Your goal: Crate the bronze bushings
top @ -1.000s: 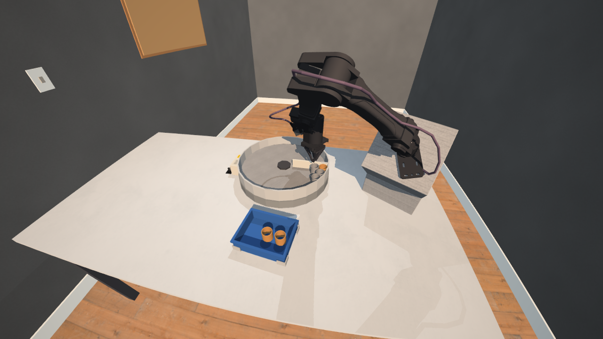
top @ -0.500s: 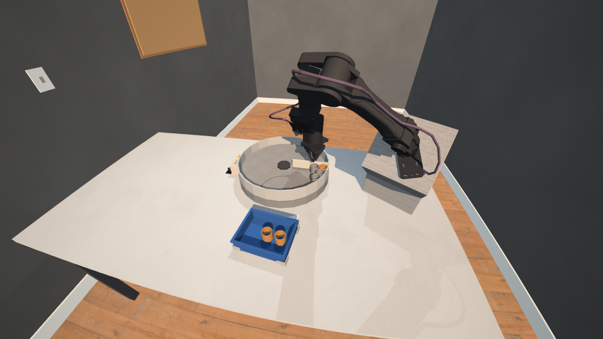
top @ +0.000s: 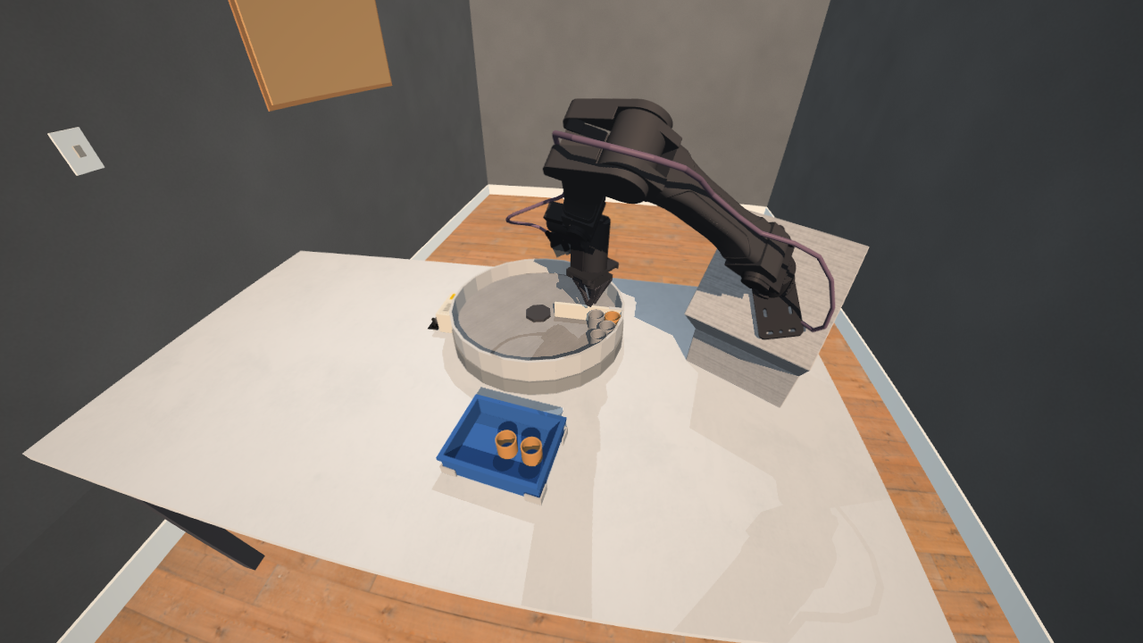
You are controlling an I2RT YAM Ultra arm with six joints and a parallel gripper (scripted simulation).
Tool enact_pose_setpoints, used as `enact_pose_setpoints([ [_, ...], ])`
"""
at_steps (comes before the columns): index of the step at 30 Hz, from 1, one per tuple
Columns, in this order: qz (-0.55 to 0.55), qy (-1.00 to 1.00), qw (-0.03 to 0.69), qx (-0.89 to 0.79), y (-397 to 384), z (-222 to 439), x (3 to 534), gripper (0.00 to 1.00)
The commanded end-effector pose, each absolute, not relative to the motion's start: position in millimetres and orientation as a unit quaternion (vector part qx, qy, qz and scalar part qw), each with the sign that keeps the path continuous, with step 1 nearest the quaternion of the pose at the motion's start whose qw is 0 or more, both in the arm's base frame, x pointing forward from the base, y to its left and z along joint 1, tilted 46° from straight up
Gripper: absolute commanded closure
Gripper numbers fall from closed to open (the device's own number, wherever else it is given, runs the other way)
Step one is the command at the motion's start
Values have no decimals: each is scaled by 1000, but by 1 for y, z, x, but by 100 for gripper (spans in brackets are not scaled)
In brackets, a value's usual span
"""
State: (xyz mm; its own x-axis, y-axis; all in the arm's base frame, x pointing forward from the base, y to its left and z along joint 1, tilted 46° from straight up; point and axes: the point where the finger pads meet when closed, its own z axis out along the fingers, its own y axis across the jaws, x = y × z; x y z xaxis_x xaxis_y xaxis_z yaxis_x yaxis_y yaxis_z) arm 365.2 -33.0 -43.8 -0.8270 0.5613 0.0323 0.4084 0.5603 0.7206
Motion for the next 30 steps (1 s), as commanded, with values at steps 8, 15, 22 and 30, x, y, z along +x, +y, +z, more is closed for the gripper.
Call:
enact_pose_setpoints([
  [8, 378, 876, 114, 278, -41, -33, 374, 85],
  [15, 378, 876, 114, 278, -41, -33, 374, 85],
  [22, 378, 876, 114, 278, -41, -33, 374, 85],
  [30, 379, 875, 104, 283, -37, -39, 359, 85],
])
